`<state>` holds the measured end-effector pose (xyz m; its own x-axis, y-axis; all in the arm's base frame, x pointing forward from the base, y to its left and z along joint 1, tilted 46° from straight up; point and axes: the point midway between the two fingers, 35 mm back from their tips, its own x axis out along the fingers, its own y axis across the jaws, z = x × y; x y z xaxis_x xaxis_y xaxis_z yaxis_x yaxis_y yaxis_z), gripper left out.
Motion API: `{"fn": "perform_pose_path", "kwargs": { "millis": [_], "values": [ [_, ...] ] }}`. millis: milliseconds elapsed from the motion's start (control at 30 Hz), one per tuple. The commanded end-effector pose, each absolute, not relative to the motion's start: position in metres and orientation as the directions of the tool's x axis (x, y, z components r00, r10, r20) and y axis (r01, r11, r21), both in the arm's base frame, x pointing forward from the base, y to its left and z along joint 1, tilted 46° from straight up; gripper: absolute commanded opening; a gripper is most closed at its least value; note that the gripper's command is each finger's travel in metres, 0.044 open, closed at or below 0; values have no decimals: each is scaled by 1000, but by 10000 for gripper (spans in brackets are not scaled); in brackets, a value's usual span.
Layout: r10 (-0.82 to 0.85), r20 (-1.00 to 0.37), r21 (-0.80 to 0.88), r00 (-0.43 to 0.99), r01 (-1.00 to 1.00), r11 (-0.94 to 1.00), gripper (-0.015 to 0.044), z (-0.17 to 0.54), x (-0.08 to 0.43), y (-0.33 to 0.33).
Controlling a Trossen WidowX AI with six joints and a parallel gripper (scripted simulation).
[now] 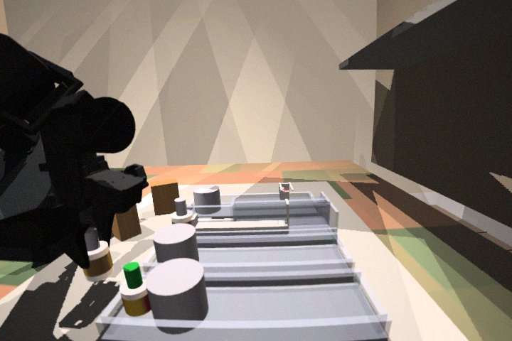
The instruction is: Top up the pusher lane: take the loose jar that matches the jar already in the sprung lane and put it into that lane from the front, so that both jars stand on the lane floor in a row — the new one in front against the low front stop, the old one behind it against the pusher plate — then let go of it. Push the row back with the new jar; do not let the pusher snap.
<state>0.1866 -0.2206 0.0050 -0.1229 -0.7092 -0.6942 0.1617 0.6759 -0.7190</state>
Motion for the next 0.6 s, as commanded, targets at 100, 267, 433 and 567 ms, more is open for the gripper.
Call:
{"fn": "perform_pose_path", "kwargs": {
  "millis": [100, 267, 433, 567],
  "values": [
    [-706, -698, -716, -121, 157, 680, 78, 5, 187, -220],
    [-701, -704, -710, -120, 159, 686, 0, 19, 194, -206],
    [-697, -707, -707, -119, 160, 689, 0, 36, 199, -189],
    [-697, -707, -707, -120, 160, 689, 0, 52, 201, -175]
  ]
}}
